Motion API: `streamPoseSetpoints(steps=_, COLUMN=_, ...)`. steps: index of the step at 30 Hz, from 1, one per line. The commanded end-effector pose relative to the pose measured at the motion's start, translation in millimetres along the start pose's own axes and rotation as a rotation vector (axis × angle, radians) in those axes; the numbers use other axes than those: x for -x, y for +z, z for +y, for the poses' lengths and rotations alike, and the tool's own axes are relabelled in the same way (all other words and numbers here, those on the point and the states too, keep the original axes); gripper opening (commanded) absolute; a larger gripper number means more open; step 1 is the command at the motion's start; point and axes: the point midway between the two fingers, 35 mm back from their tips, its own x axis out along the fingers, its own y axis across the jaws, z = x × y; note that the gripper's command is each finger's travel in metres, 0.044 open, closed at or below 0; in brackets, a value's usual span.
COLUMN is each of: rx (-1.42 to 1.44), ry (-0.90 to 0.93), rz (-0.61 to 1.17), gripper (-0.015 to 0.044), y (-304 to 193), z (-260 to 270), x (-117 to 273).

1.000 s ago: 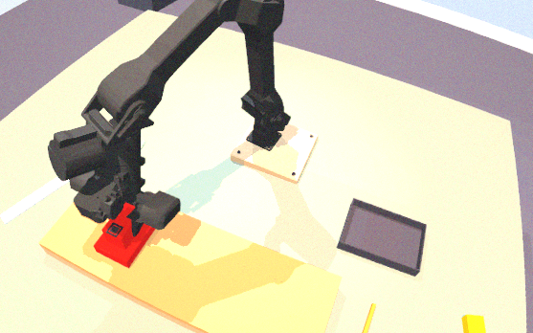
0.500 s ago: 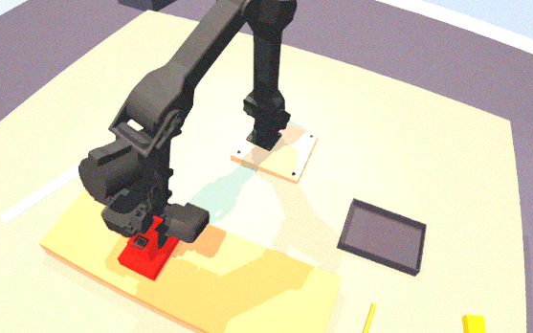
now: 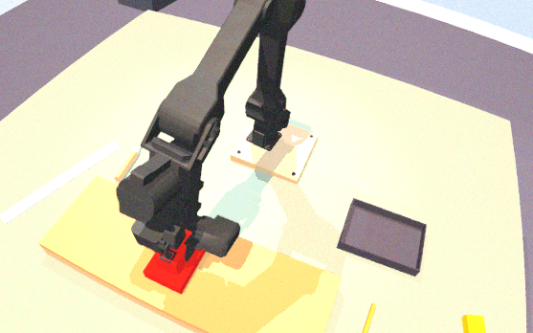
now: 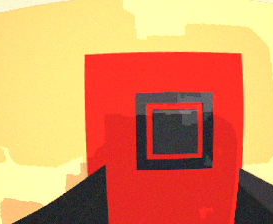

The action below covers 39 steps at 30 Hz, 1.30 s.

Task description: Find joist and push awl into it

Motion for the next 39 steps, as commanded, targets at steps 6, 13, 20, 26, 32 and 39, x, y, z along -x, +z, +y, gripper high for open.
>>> streamPoseSetpoints(steps=6, rx=0.0, ry=0.004, rz=0.002, gripper=0.0, y=-2, z=33, x=0)
streamPoseSetpoints(steps=13, rx=-0.001, ry=0.006, rz=0.002, gripper=0.0, y=-2, z=58, x=1)
streamPoseSetpoints(steps=20, rx=-0.002, ry=0.008, rz=0.002, gripper=0.0, y=-2, z=82, x=1)
streamPoseSetpoints(steps=26, rx=-0.002, ry=0.01, rz=0.002, gripper=0.0, y=-2, z=103, x=1)
streamPoseSetpoints(steps=32, rx=-0.003, ry=0.012, rz=0.002, gripper=0.0, y=-2, z=124, x=1)
streamPoseSetpoints(steps=39, rx=-0.004, ry=0.014, rz=0.002, gripper=0.0, y=-2, z=148, x=2)
